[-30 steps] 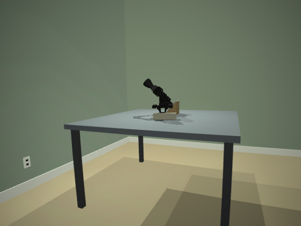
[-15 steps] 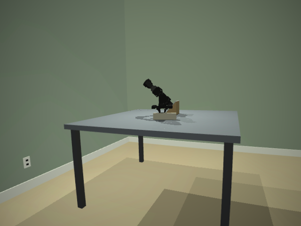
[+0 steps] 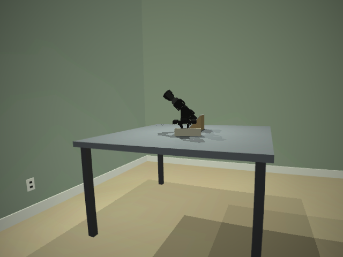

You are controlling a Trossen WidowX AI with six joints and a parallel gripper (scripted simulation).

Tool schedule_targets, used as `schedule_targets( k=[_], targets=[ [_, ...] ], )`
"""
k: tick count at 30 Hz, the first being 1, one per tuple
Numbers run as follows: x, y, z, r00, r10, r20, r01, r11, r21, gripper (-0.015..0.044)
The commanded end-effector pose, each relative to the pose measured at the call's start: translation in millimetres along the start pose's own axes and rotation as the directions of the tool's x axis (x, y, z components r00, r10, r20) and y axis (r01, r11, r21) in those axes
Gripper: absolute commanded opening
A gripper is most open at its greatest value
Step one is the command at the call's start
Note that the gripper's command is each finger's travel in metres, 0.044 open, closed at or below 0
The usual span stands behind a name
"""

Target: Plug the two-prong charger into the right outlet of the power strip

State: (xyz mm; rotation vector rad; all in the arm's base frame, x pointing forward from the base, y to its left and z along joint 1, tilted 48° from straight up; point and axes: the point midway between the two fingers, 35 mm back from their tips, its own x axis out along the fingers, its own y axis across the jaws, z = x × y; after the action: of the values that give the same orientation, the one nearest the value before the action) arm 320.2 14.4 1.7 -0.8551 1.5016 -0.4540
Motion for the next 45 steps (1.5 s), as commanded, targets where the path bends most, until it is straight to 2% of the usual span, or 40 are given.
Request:
schedule_targets(
  k=[1, 45],
  targets=[
    [-0.8, -1.1, 1.4, 1.000, -0.003, 0.002, 0.003, 1.000, -0.006, 0.0000],
    [-1.6, -1.6, 7.5, 1.000, -0.003, 0.002, 0.003, 1.000, -0.006, 0.0000]
  ],
)
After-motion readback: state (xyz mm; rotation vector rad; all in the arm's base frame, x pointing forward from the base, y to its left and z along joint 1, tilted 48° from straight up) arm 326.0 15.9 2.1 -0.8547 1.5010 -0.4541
